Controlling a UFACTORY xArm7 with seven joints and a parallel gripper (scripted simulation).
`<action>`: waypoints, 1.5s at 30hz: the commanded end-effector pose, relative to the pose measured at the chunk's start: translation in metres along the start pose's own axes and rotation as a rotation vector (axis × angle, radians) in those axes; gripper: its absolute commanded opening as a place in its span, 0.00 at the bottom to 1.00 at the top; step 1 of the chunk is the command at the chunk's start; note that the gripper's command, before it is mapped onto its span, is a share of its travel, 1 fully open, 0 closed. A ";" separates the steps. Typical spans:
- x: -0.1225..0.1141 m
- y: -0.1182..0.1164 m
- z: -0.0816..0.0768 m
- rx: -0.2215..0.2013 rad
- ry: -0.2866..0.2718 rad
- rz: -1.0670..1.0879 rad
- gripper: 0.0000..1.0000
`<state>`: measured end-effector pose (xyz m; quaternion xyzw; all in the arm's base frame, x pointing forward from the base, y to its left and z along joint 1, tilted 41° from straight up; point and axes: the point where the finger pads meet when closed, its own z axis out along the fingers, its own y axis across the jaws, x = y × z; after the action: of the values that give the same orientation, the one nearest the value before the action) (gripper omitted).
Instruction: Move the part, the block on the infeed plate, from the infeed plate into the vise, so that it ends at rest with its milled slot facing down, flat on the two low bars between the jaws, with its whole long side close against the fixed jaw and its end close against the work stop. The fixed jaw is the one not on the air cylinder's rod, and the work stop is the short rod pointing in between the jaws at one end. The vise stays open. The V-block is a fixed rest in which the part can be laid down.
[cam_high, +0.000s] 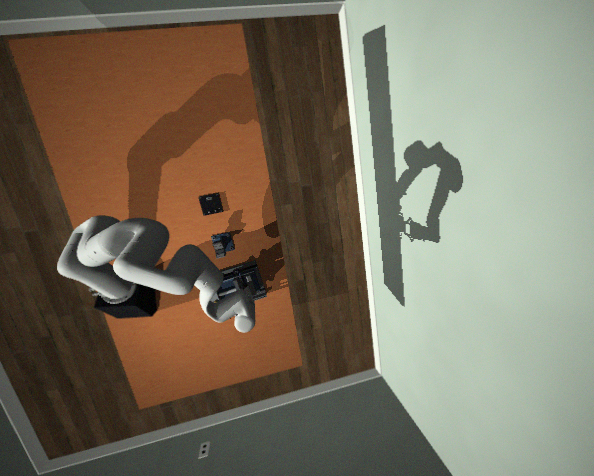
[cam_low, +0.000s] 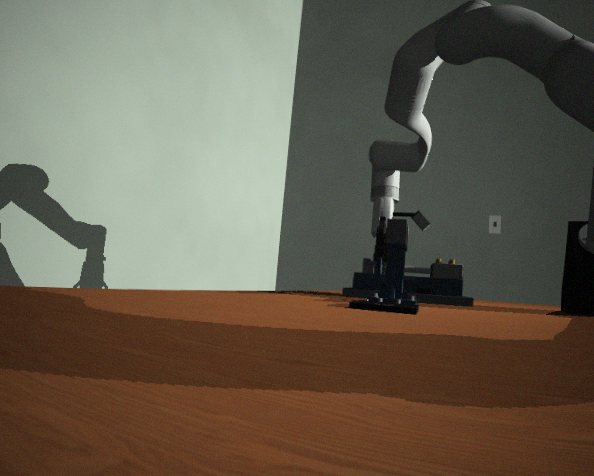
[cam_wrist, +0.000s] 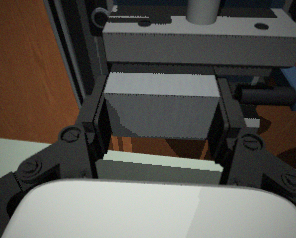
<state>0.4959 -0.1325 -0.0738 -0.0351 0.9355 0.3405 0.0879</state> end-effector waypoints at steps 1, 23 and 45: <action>-0.001 -0.002 -0.003 0.004 -0.004 0.000 0.00; -0.001 -0.002 0.000 0.004 -0.004 0.000 0.00; -0.001 -0.002 0.000 0.004 -0.004 0.000 0.81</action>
<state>0.4963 -0.1311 -0.0756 -0.0350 0.9355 0.3403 0.0880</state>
